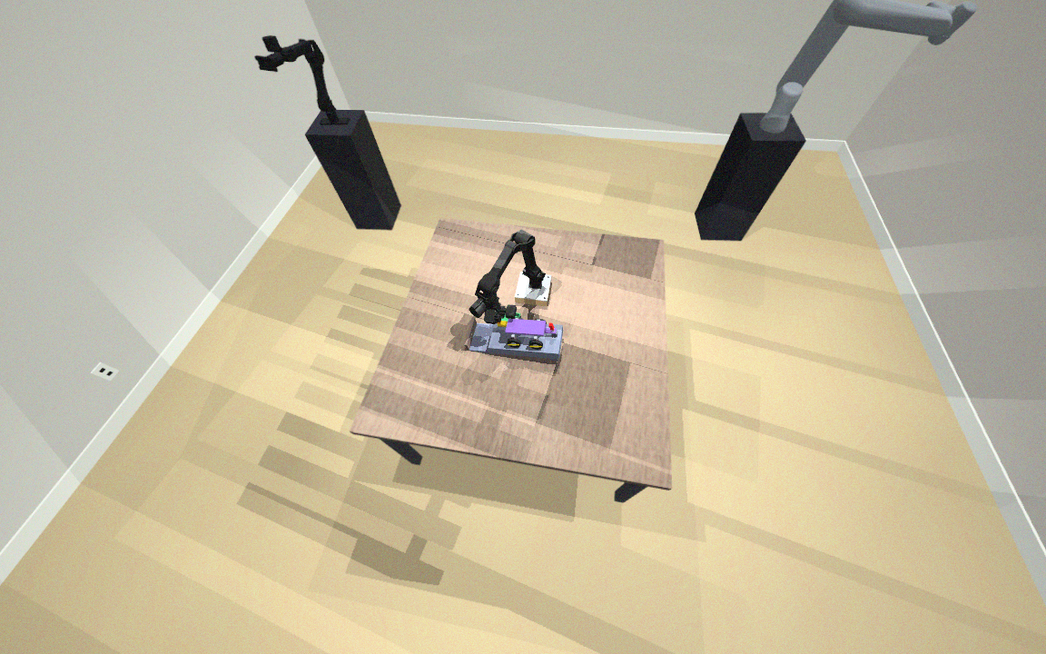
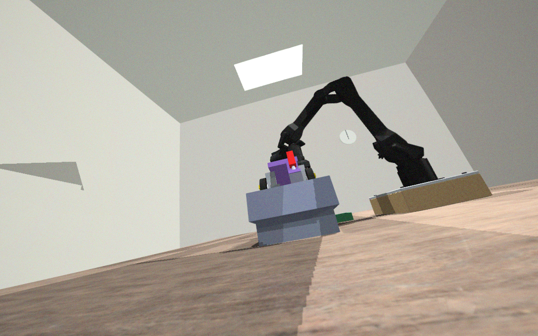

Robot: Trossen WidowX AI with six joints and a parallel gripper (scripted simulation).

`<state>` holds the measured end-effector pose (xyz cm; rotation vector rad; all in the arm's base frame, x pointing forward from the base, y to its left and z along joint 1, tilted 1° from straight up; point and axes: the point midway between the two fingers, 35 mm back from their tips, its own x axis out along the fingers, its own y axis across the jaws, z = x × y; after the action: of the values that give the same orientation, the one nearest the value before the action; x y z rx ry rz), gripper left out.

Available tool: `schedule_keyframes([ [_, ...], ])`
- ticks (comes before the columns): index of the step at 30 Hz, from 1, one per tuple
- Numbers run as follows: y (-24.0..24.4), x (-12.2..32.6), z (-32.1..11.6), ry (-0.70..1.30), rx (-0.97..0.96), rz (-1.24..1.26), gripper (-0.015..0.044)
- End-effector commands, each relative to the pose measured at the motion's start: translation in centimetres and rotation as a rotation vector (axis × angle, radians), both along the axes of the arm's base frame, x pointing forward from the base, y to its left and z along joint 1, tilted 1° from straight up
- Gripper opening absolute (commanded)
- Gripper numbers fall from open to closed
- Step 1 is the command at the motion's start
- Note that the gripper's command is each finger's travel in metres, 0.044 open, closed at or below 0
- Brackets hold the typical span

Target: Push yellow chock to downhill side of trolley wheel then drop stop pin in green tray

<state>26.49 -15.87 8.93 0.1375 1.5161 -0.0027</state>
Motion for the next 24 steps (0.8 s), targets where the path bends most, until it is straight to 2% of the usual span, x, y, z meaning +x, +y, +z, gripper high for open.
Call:
schedule_keyframes([
  [1, 0.51, -0.01, -0.01, 0.003, 0.009, -0.005, 0.0000],
  [23, 1.01, 0.32, 0.36, -0.001, 0.000, -0.001, 0.0000],
  [24, 1.01, 0.32, 0.36, -0.001, 0.000, -0.001, 0.0026],
])
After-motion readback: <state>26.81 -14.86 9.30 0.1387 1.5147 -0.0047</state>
